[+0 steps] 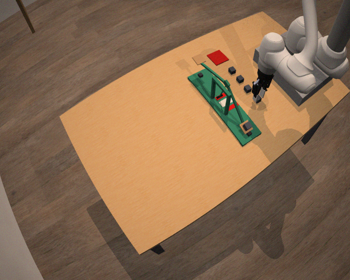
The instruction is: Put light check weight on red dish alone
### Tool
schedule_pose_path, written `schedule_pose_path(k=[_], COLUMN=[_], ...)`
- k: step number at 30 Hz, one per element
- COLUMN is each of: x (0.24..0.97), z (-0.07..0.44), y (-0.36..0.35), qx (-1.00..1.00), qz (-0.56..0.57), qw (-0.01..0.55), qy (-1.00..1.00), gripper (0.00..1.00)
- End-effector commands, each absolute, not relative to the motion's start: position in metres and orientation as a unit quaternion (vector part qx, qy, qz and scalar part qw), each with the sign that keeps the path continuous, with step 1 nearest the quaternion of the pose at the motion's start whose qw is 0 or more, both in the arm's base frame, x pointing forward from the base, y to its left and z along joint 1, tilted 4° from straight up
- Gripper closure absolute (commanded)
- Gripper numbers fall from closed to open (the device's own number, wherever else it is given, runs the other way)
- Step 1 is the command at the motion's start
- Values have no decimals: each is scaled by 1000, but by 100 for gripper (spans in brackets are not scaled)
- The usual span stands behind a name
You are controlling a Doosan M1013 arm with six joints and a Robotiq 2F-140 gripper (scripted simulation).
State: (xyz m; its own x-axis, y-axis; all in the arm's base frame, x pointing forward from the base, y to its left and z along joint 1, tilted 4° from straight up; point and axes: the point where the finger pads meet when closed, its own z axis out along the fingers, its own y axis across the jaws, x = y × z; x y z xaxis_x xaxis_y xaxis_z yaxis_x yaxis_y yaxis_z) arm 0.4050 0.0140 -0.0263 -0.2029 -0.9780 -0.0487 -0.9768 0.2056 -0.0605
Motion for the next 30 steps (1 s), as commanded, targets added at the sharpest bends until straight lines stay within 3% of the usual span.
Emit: schedule_pose_path(k=[1,12,21,22,30], x=[405,401,401,401,401], z=[-16,39,48,48,48], y=[12,11,10,10,10], qx=[-629,-629,-629,-629,-629], qz=[-8,-8,-8,-8,-8], qw=[37,37,37,37,37], qy=[776,776,776,776,776], gripper=[65,65,65,0,0])
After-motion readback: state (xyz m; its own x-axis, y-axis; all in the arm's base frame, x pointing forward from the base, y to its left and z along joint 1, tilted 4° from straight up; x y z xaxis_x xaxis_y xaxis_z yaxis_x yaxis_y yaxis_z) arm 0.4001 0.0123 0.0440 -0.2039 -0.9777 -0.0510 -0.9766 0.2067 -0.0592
